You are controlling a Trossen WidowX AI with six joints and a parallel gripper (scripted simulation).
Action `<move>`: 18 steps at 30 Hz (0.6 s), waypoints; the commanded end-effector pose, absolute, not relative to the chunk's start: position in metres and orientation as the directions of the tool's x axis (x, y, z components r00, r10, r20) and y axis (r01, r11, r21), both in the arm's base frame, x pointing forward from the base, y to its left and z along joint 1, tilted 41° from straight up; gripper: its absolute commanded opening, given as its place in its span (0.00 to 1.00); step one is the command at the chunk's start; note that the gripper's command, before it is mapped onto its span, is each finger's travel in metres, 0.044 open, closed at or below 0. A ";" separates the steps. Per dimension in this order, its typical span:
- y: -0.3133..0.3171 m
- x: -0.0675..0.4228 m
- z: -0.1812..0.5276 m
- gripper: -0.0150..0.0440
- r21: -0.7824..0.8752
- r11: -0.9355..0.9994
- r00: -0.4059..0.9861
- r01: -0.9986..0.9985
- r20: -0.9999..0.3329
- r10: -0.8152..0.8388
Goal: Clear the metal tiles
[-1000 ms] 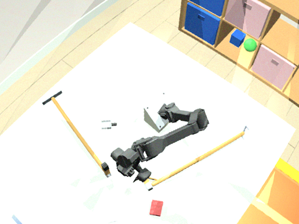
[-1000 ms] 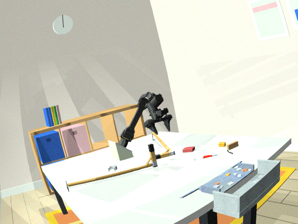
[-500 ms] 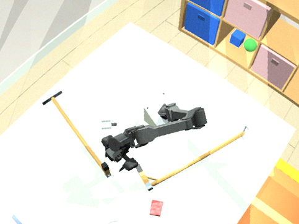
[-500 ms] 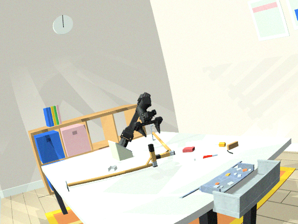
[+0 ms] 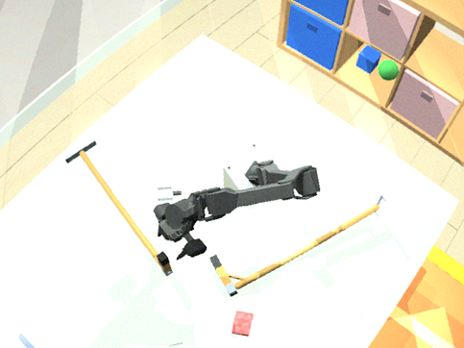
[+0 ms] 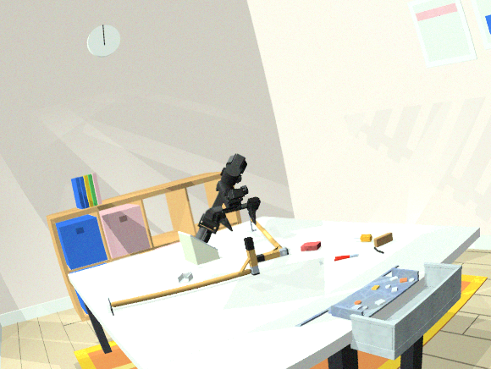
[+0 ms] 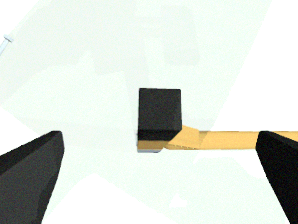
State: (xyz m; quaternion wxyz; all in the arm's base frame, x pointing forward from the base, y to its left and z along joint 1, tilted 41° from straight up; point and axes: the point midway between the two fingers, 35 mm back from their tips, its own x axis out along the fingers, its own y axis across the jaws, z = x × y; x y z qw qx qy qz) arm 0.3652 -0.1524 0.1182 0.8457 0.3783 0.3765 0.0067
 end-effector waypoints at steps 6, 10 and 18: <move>-0.135 0.366 0.096 1.00 0.647 0.707 0.712 0.286 -0.637 0.295; -0.134 0.368 0.094 1.00 0.647 0.707 0.712 0.286 -0.637 0.295; -0.132 0.377 0.087 1.00 0.646 0.707 0.711 0.286 -0.638 0.295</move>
